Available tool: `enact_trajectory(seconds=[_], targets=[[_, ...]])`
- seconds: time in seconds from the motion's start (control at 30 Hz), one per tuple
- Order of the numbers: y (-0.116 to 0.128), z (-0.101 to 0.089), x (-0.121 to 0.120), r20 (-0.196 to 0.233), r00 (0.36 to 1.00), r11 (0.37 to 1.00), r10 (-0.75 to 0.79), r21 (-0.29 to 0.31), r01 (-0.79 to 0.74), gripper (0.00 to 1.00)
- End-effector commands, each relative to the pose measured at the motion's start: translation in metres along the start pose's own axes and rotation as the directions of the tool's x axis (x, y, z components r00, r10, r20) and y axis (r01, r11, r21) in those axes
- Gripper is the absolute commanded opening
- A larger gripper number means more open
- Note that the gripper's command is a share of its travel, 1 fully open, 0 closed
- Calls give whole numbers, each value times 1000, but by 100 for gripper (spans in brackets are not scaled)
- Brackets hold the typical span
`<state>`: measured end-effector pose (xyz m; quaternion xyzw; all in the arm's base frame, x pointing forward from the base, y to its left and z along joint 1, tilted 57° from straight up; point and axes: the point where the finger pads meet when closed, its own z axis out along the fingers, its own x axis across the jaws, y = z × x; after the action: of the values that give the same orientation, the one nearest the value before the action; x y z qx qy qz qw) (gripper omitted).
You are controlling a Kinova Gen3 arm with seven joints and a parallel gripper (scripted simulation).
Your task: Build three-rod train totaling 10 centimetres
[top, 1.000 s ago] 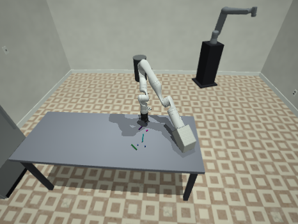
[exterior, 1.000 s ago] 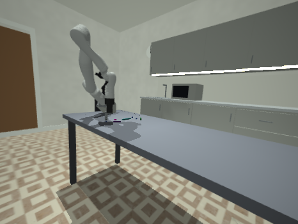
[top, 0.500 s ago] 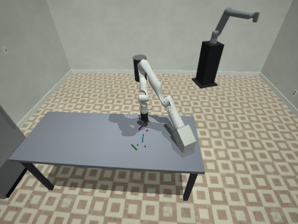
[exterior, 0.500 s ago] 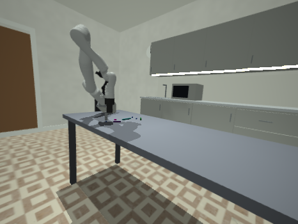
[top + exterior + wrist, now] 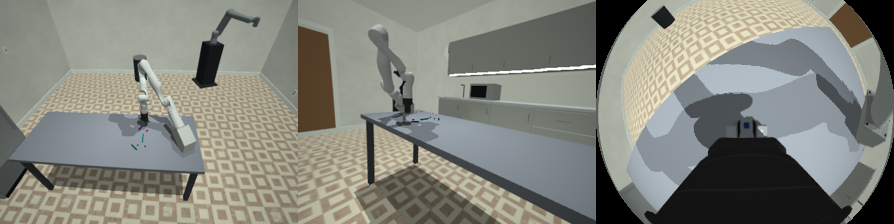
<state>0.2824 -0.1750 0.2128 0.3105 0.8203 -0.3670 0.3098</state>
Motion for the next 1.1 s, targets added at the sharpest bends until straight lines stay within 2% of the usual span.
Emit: enact_trajectory(seconds=[0.0,1.07], targets=[[0,0,0,0,1000,1000,0,-1,0,54],[0,17,0,1,1000,1000,0,-1,0,54]])
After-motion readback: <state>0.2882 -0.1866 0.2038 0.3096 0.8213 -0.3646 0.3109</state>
